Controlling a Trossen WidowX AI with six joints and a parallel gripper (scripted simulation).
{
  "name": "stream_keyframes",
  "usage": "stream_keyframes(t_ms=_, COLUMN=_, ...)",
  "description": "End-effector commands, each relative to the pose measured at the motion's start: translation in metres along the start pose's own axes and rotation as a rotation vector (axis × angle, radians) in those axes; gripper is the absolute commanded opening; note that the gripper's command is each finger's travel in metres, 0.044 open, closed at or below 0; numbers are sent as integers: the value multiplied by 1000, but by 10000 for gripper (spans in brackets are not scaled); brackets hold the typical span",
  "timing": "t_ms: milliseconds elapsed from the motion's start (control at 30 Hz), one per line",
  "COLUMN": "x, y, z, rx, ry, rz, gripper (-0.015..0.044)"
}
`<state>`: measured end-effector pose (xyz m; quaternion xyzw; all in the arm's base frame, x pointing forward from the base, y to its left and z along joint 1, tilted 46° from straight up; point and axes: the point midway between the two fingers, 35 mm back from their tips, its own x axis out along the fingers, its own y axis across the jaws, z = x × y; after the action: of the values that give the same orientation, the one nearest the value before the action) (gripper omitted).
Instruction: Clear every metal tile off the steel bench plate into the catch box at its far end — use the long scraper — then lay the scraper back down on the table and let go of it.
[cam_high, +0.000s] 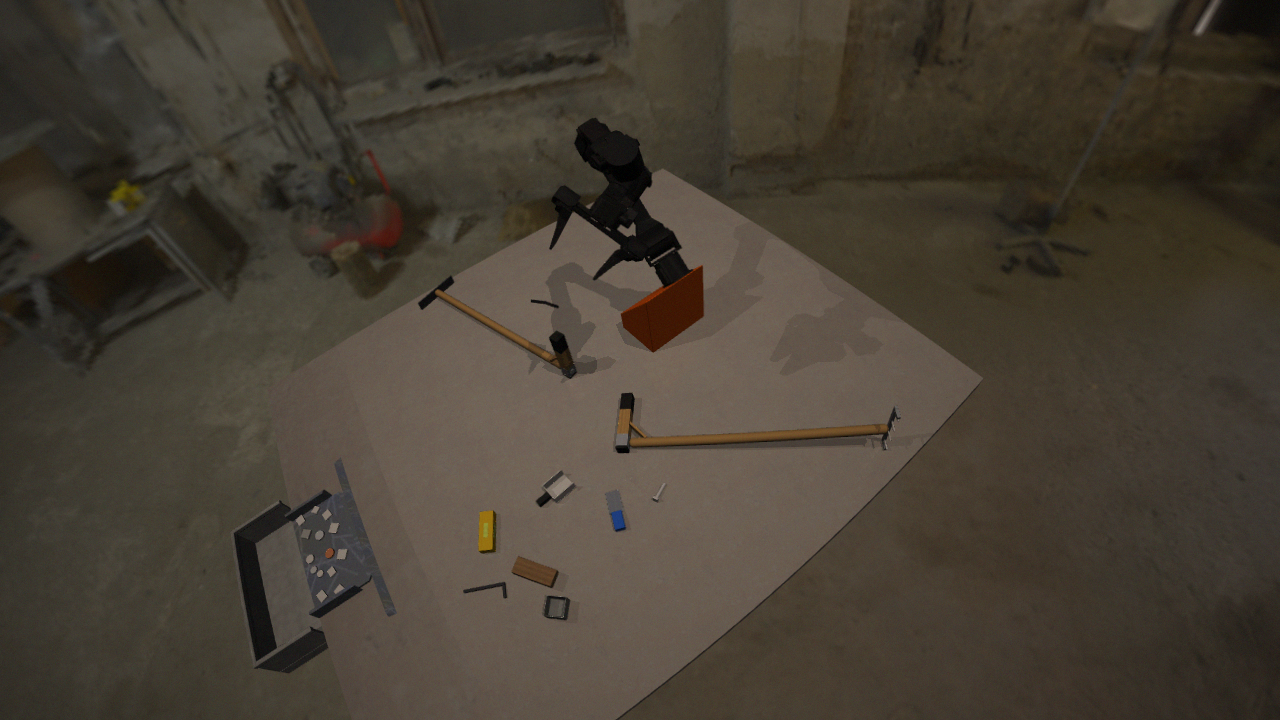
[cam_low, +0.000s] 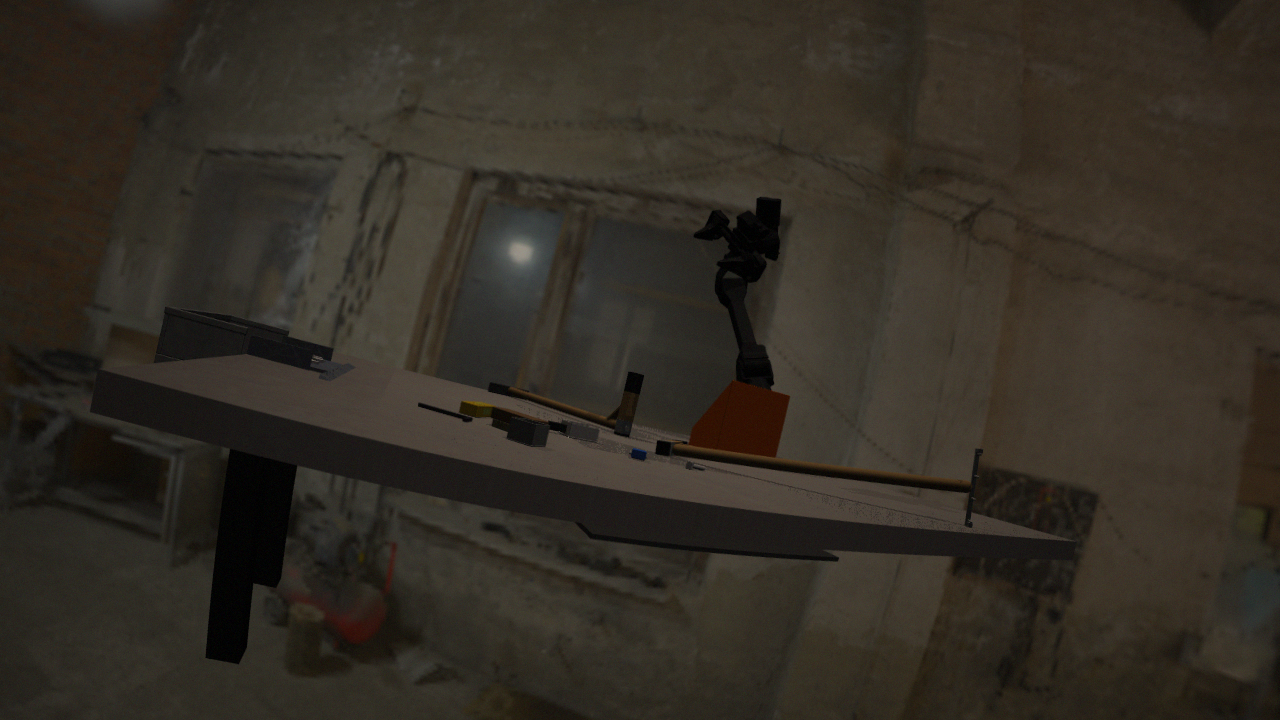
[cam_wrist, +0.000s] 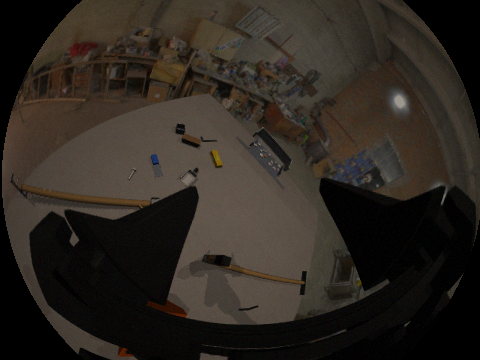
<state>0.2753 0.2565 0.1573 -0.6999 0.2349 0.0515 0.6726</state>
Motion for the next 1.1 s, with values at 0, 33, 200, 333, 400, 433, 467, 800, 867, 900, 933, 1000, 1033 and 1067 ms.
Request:
stream_keyframes(t_ms=0, x=8, y=-21, z=-15, rx=-33, ry=88, rz=-93, gripper=440)
stream_keyframes(t_ms=33, x=10, y=-25, z=-19, rx=-39, ry=107, rz=-113, gripper=440)
stream_keyframes(t_ms=200, x=13, y=-36, z=-27, rx=-56, ry=157, rz=-162, gripper=440)
stream_keyframes(t_ms=333, x=13, y=-36, z=-27, rx=-56, ry=157, rz=-162, gripper=440)
stream_keyframes(t_ms=400, x=15, y=-35, z=-26, rx=-77, ry=161, rz=-153, gripper=387)
stream_keyframes(t_ms=433, x=17, y=-34, z=-25, rx=-102, ry=166, rz=-142, gripper=361)
stream_keyframes(t_ms=467, x=20, y=-32, z=-24, rx=-133, ry=172, rz=-128, gripper=335)
stream_keyframes(t_ms=800, x=51, y=-13, z=-17, rx=-435, ry=216, rz=23, gripper=72)
stream_keyframes(t_ms=867, x=58, y=-9, z=-16, rx=-494, ry=221, rz=56, gripper=20)
stream_keyframes(t_ms=900, x=61, y=-6, z=-16, rx=-524, ry=224, rz=73, gripper=0)
stream_keyframes(t_ms=933, x=64, y=-4, z=-16, rx=-553, ry=226, rz=90, gripper=0)
stream_keyframes(t_ms=1000, x=70, y=0, z=-15, rx=-610, ry=229, rz=124, gripper=0)
stream_keyframes(t_ms=1033, x=73, y=3, z=-15, rx=-639, ry=231, rz=142, gripper=0)
stream_keyframes(t_ms=1067, x=76, y=5, z=-15, rx=-667, ry=232, rz=160, gripper=0)
